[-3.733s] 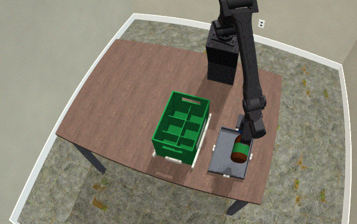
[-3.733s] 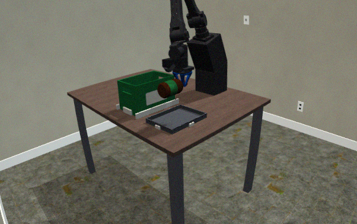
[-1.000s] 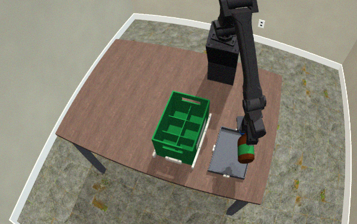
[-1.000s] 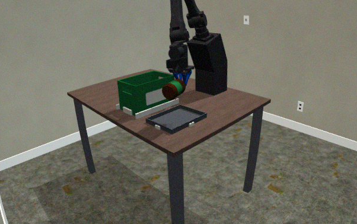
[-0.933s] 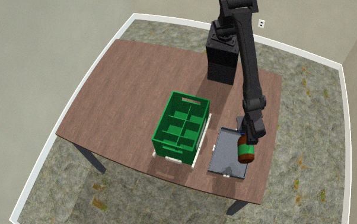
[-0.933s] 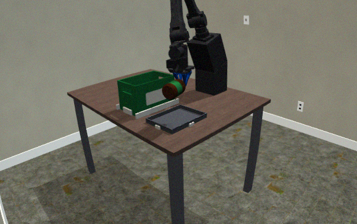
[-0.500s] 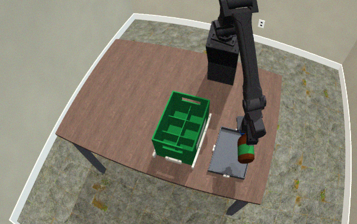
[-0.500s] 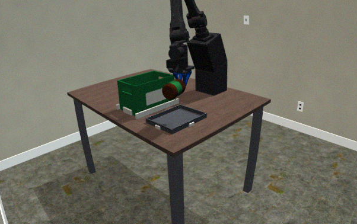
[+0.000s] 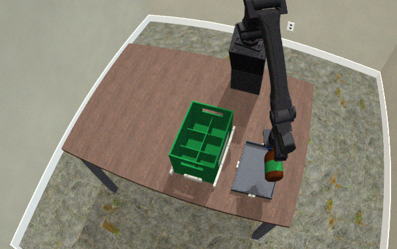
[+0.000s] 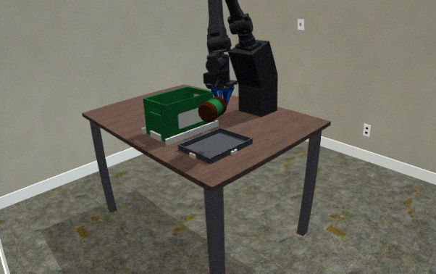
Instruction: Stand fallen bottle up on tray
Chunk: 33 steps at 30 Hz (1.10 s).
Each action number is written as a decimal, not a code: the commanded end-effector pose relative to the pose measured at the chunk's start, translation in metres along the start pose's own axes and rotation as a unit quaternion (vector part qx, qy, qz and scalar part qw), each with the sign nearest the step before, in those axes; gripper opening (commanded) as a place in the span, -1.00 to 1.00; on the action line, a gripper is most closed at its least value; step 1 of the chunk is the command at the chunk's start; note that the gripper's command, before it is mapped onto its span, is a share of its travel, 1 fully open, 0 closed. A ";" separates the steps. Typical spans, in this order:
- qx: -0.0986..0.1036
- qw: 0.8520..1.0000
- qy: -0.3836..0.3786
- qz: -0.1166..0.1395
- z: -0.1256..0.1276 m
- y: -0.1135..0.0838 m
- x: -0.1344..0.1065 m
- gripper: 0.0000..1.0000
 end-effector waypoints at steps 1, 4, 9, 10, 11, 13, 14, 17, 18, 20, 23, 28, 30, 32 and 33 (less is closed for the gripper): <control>0.001 1.000 -0.024 -0.014 0.002 -0.015 0.007 -1.00; 0.001 0.999 -0.037 -0.014 0.002 -0.015 0.007 -1.00; 0.000 0.998 -0.068 -0.014 0.002 -0.015 0.007 -1.00; 0.000 0.997 -0.076 -0.014 0.002 -0.015 0.007 -1.00; 0.000 0.996 -0.084 -0.014 0.002 -0.015 0.007 -1.00; 0.000 0.995 -0.099 -0.014 0.002 -0.015 0.007 -1.00; 0.000 0.994 -0.106 -0.014 0.002 -0.015 0.007 -1.00; 0.000 0.992 -0.122 -0.014 0.002 -0.015 0.007 -1.00; 0.000 0.992 -0.126 -0.014 0.002 -0.015 0.007 -1.00; 0.000 0.991 -0.131 -0.014 0.002 -0.015 0.007 -1.00; 0.000 0.991 -0.132 -0.014 0.002 -0.015 0.007 -1.00; -0.001 0.991 -0.133 -0.014 0.002 -0.015 0.007 -1.00; -0.001 0.991 -0.133 -0.014 0.002 -0.015 0.007 -1.00; -0.001 0.991 -0.133 -0.014 0.002 -0.015 0.007 -1.00; -0.001 0.991 -0.133 -0.014 0.002 -0.015 0.007 -1.00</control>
Point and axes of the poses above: the point where the finger pads meet when closed, its own y axis out along the fingers, its own z axis across the jaws, x = y × z, the point moved 9 cm from there along -y, back along the fingers, and after that the axes turned 7 degrees about -y, right-handed, at the moved point
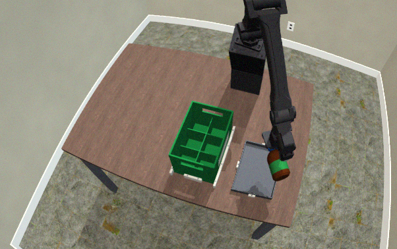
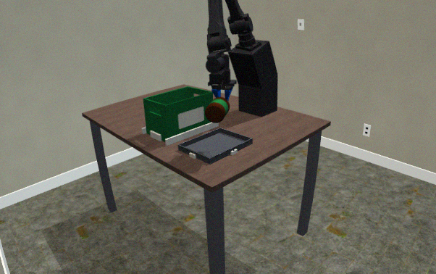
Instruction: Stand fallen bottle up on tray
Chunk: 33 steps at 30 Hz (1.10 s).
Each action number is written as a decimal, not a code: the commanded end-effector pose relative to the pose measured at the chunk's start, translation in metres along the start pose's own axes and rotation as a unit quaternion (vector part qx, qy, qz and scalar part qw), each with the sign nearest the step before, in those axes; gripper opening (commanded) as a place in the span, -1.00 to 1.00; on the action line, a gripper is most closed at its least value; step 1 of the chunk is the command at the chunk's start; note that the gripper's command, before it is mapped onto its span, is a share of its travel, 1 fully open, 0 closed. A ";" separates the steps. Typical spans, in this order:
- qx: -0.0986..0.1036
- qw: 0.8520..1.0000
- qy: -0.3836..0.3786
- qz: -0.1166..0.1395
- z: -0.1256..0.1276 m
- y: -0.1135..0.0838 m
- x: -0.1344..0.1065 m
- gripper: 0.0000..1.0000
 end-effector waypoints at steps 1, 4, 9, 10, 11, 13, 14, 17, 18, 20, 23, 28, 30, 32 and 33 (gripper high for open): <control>-0.002 1.000 -0.010 -0.014 0.000 -0.015 0.008 -1.00; -0.002 1.000 -0.008 -0.014 0.000 -0.015 0.008 -1.00; -0.002 1.000 -0.008 -0.014 0.000 -0.015 0.008 -1.00; -0.002 1.000 -0.008 -0.014 0.000 -0.015 0.008 -1.00; -0.002 1.000 -0.008 -0.014 0.000 -0.015 0.008 -1.00; -0.002 1.000 -0.008 -0.014 0.000 -0.015 0.008 -1.00; -0.002 1.000 -0.008 -0.014 0.000 -0.015 0.008 -1.00; -0.002 1.000 -0.008 -0.014 0.000 -0.015 0.008 -1.00; -0.002 1.000 -0.008 -0.014 0.000 -0.015 0.008 -1.00; -0.002 1.000 -0.008 -0.014 0.000 -0.015 0.008 -1.00; -0.002 1.000 -0.008 -0.014 0.000 -0.015 0.008 -1.00; -0.002 1.000 -0.009 -0.014 0.000 -0.015 0.008 -1.00; -0.002 1.000 -0.011 -0.014 0.000 -0.015 0.008 -1.00; -0.002 1.000 -0.014 -0.014 0.000 -0.015 0.008 -1.00; -0.002 1.000 -0.017 -0.014 0.000 -0.015 0.008 -1.00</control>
Point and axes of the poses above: the point where the finger pads meet when closed, its own y axis out along the fingers, its own z axis across the jaws, x = y × z, the point moved 9 cm from there along -y, back along the fingers, and after that the axes turned 7 degrees about -y, right-handed, at the moved point
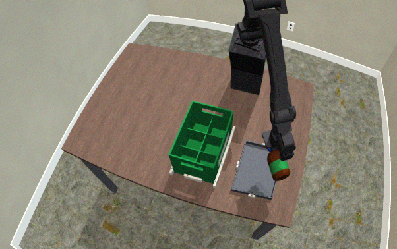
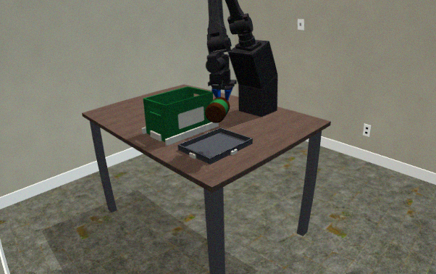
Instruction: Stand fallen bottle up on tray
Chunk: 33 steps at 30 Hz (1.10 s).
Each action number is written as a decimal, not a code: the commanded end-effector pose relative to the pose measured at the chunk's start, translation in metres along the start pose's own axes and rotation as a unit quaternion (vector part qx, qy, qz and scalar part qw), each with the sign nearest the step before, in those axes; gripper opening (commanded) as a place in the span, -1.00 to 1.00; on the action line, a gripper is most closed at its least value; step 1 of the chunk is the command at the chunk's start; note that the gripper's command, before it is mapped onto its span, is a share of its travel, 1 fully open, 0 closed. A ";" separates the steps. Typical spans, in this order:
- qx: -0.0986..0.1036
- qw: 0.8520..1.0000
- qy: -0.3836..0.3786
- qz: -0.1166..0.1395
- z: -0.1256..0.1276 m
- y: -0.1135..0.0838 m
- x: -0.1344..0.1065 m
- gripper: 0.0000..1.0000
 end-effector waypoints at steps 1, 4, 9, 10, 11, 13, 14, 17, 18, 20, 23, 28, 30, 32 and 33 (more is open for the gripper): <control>-0.002 1.000 -0.018 -0.014 0.000 -0.015 0.008 -1.00; -0.002 0.999 -0.034 -0.014 0.000 -0.015 0.008 -1.00; -0.003 0.998 -0.056 -0.014 0.000 -0.015 0.008 -1.00; -0.003 0.998 -0.064 -0.014 0.000 -0.015 0.008 -1.00; -0.003 0.997 -0.072 -0.014 0.000 -0.015 0.008 -1.00; -0.003 0.996 -0.088 -0.014 0.000 -0.015 0.008 -1.00; -0.003 0.995 -0.096 -0.014 0.001 -0.015 0.008 -1.00; -0.003 0.993 -0.116 -0.014 0.001 -0.015 0.008 -1.00; -0.003 0.993 -0.121 -0.014 0.001 -0.015 0.008 -1.00; -0.003 0.991 -0.129 -0.014 0.001 -0.015 0.008 -1.00; -0.003 0.991 -0.134 -0.014 0.001 -0.015 0.008 -1.00; -0.003 0.990 -0.137 -0.014 0.001 -0.015 0.008 -1.00; -0.003 0.990 -0.137 -0.014 0.001 -0.015 0.008 -1.00; -0.003 0.990 -0.137 -0.014 0.001 -0.015 0.008 -1.00; -0.003 0.990 -0.137 -0.014 0.001 -0.015 0.008 -1.00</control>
Point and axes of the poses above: the point where the finger pads meet when closed, its own y axis out along the fingers, its own z axis across the jaws, x = y × z, the point moved 9 cm from there along -y, back along the fingers, and after that the axes turned 7 degrees about -y, right-handed, at the moved point
